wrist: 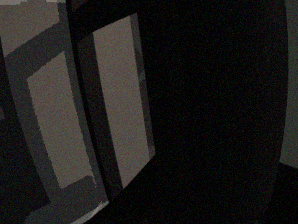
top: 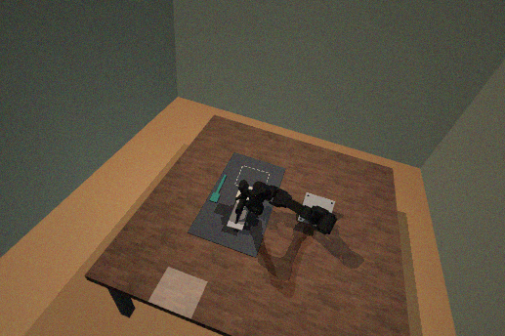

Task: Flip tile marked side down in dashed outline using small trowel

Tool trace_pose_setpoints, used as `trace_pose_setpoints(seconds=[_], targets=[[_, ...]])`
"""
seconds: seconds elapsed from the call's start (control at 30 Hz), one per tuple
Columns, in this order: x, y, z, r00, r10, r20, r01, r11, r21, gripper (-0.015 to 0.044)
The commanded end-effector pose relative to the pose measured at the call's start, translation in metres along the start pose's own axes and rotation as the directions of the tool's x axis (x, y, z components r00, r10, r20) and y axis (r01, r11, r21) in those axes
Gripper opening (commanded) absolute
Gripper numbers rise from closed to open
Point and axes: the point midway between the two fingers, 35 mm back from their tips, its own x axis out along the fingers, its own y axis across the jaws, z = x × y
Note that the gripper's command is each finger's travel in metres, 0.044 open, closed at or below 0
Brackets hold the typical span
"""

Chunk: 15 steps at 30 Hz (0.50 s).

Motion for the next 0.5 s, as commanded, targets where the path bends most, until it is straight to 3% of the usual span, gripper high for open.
trace_pose_setpoints(seconds=[0.0, 0.47], targets=[[0.003, 0.003, -0.002, 1.000, -0.011, -0.004, 0.011, 1.000, 0.004, 0.0000], [0.015, 0.020, -0.005, 1.000, -0.012, -0.003, 0.012, 1.000, 0.005, 0.0000]])
